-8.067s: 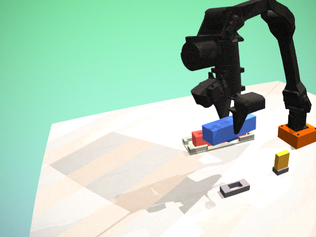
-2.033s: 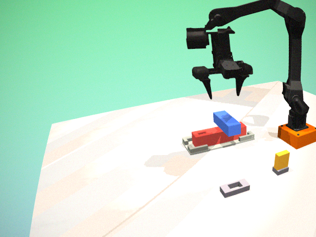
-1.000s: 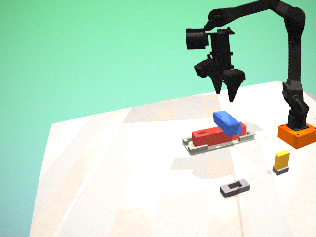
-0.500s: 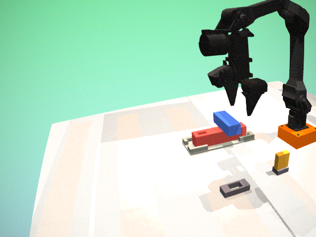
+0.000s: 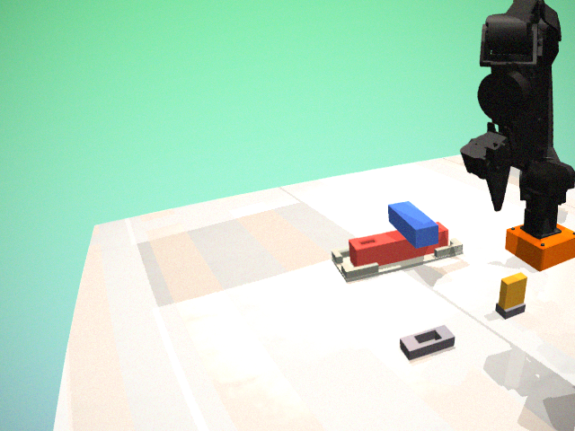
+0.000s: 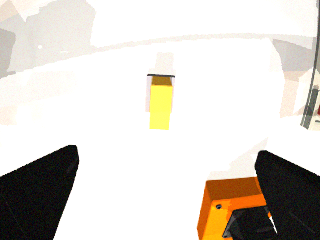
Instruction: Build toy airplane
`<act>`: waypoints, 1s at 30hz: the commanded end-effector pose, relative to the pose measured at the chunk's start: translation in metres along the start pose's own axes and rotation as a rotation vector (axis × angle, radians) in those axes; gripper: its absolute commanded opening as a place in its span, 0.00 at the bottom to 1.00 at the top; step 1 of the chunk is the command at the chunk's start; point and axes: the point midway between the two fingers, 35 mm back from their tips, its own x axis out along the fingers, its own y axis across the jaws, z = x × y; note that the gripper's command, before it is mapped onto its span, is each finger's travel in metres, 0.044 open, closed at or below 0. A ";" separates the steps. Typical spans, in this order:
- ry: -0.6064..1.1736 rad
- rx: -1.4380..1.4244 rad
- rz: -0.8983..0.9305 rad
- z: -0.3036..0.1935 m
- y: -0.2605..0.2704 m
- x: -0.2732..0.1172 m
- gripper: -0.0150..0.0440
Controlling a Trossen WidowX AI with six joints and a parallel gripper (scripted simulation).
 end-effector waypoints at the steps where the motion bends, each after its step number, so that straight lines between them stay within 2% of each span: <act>1: 0.007 0.015 -0.001 -0.006 0.003 0.003 1.00; 7: 0.007 0.015 -0.001 -0.006 0.003 0.056 1.00; 30: 0.007 0.015 -0.001 -0.006 0.004 0.090 1.00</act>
